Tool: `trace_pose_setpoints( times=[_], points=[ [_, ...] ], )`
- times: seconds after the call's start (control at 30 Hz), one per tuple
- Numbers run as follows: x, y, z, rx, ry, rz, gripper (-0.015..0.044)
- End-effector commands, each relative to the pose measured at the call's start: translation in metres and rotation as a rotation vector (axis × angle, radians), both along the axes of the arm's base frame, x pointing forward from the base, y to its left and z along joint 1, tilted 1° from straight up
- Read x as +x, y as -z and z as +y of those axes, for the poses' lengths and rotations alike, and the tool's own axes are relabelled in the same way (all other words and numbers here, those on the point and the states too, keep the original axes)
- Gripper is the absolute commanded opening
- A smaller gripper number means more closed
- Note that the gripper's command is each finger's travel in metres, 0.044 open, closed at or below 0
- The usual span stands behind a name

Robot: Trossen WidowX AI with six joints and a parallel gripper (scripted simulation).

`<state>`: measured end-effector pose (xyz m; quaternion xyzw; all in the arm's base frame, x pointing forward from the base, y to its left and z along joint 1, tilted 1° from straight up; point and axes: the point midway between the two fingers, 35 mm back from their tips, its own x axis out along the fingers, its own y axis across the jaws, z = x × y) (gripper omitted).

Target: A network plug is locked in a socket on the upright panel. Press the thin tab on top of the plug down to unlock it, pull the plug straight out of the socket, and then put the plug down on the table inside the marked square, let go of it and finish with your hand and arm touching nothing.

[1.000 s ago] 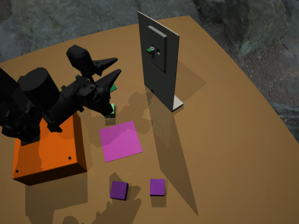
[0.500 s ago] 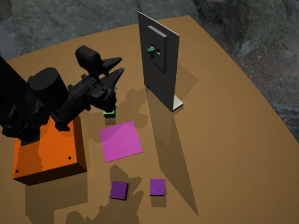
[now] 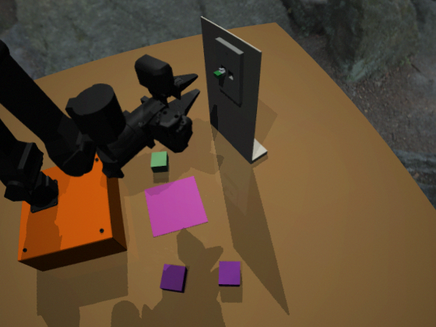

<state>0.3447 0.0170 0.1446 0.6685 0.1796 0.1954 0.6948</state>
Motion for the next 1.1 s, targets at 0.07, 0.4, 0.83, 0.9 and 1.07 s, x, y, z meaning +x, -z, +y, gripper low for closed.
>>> trace_pose_setpoints(
  times=[0.07, 0.4, 0.83, 0.9, 1.07],
  points=[
    [0.01, 0.0, 0.001, 0.006, 0.005, 0.005, 0.0156],
    [0.026, -0.001, 0.005, 0.006, 0.005, 0.003, 0.0156],
    [0.046, -0.002, 0.012, 0.007, 0.005, 0.001, 0.0156],
    [0.049, -0.002, 0.013, 0.007, 0.005, 0.001, 0.0156],
    [0.051, -0.002, 0.014, 0.007, 0.005, 0.0, 0.0104]
  ],
)
